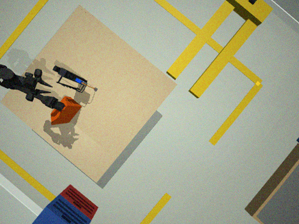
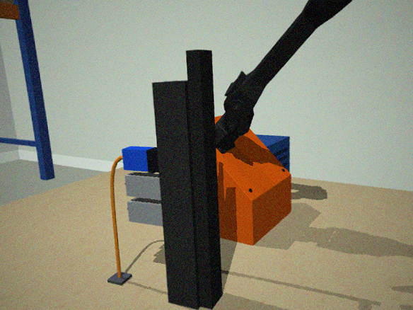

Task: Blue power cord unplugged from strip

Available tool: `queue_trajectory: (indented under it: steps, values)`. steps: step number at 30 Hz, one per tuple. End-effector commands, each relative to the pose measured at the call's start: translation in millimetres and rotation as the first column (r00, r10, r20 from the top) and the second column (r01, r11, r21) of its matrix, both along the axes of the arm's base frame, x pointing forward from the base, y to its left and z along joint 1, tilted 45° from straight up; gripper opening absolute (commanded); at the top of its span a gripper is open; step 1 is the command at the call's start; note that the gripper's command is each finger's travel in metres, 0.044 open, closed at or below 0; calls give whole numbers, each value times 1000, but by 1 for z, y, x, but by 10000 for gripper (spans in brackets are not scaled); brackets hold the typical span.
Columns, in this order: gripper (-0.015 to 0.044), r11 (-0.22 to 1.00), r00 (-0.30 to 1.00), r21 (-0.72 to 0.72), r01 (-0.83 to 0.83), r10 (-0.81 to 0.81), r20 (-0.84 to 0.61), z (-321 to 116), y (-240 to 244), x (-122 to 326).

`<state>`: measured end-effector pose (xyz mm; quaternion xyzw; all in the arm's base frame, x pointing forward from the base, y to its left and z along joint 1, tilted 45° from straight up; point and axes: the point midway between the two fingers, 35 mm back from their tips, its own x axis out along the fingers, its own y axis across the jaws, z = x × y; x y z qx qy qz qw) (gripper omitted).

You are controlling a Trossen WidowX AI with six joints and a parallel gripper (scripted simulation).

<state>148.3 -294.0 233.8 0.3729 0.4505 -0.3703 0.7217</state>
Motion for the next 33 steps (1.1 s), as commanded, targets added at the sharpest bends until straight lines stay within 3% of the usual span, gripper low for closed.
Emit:
queue_trajectory:
  steps: [1,8,15,18,33]
  values:
    - [160,981,1000,195,-15,10,26,-44,23,45]
    - [160,859,999,511,22,-5,-33,-113,82,102]
    - [160,584,956,772,252,-29,-290,-184,175,131]
    - [160,506,923,793,340,-19,-384,-200,202,132]
    - [160,503,922,793,343,-19,-387,-195,208,131]
